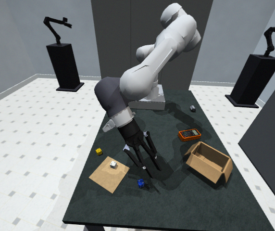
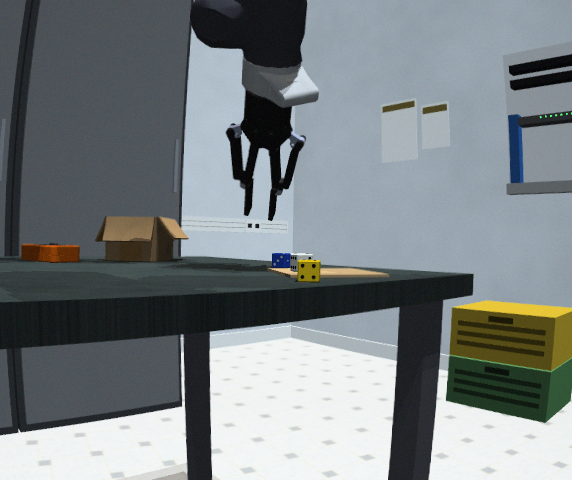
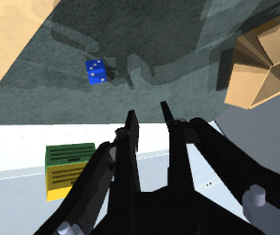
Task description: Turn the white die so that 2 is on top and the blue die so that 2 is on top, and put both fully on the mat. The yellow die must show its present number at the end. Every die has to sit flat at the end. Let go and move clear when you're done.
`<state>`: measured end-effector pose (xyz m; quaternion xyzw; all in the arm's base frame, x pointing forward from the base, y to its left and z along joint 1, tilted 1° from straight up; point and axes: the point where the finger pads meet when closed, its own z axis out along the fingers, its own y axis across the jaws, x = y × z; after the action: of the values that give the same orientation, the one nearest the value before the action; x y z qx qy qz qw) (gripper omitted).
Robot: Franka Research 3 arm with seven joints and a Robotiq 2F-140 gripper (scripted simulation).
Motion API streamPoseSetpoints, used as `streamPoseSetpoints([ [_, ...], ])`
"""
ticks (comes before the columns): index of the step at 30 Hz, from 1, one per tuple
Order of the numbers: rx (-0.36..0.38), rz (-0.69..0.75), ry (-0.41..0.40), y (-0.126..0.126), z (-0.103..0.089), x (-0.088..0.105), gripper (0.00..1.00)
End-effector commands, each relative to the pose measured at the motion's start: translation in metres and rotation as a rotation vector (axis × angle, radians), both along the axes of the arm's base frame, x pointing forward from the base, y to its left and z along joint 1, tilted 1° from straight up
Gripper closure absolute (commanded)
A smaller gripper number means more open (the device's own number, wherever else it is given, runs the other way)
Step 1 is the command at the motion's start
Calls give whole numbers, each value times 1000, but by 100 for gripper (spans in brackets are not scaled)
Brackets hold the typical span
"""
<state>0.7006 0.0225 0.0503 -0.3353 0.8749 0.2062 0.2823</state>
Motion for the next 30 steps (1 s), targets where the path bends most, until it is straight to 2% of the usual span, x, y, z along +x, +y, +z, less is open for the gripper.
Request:
streamPoseSetpoints([
  [1,-8,-70,159,1,-3,-3,68],
  [10,-107,-73,258,-2,-1,-1,68],
  [13,-163,-82,302,-6,1,0,68],
  [15,-163,-82,302,-6,1,0,68],
  [19,-258,-106,359,-13,6,4,68],
  [30,-455,-181,430,-29,23,14,68],
])
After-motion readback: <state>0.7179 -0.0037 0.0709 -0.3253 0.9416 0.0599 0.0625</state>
